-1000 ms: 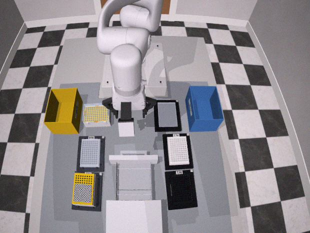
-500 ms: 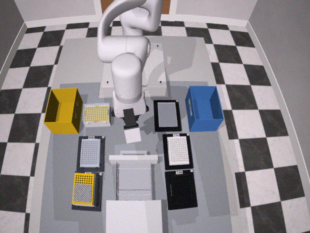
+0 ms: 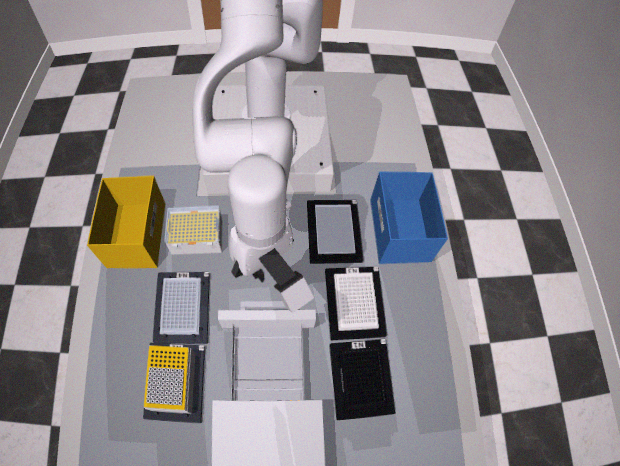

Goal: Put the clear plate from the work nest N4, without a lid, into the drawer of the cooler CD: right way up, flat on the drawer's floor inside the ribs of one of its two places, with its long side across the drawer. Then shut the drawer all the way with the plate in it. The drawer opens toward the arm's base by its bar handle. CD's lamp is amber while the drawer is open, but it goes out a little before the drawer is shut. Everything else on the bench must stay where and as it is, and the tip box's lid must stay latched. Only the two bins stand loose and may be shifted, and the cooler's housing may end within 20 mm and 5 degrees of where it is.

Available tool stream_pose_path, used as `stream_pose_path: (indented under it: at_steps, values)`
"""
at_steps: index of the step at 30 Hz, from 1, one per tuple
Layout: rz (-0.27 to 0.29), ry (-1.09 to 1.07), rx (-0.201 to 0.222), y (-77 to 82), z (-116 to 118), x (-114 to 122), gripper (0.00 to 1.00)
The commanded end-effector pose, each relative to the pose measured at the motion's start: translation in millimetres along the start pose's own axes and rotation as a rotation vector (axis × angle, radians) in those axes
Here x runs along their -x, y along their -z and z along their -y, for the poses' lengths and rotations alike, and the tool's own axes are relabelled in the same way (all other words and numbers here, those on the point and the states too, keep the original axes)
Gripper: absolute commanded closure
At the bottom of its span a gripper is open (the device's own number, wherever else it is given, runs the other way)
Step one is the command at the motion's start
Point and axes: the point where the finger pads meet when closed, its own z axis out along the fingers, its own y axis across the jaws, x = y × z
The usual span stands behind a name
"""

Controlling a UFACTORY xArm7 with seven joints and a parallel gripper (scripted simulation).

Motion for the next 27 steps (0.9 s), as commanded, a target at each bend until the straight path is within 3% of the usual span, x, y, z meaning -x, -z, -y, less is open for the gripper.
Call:
stream_pose_path:
  at_steps: [1, 6, 27]
  values:
    - [-0.008, 0.137, -0.001, -16.2, -8, -11, 0.79]
    - [-0.008, 0.303, 0.0, -38.2, -14, -22, 0.79]
    - [-0.008, 0.937, 0.002, -39.1, -14, -22, 0.79]
